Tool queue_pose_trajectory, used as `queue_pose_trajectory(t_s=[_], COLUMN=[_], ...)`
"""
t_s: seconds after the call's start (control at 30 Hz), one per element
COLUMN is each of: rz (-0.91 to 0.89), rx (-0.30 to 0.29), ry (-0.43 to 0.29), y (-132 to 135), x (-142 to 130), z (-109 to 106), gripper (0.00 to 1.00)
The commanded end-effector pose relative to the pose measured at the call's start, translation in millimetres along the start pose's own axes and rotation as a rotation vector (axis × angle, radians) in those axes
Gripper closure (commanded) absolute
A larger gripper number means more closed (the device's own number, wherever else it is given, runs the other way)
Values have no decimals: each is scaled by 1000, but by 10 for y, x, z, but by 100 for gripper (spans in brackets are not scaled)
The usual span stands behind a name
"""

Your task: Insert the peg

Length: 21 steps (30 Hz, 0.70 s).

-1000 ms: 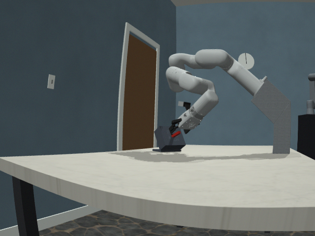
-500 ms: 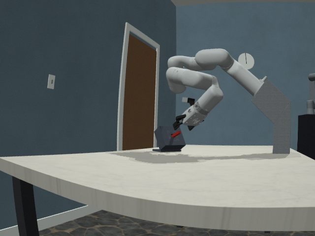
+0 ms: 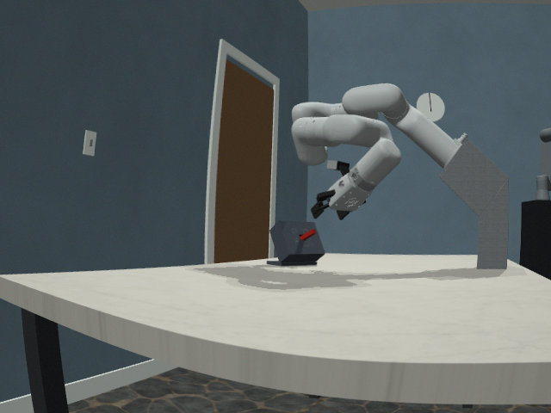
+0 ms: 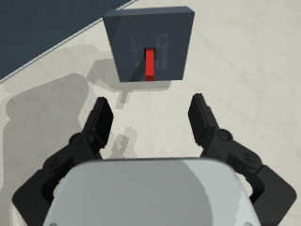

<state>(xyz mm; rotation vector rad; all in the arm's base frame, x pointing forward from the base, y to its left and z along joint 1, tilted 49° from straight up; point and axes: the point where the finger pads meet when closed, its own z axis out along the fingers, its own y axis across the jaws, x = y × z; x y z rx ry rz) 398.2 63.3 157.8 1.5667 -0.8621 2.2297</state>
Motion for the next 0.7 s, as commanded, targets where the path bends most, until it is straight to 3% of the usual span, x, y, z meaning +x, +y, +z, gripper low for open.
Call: queue_pose_trajectory(t_s=[0.0, 0.67], rz=[0, 0], rx=[2, 2], ry=[2, 2], y=[-6, -9], x=[6, -1], z=[-107, -145], gripper=[0, 0])
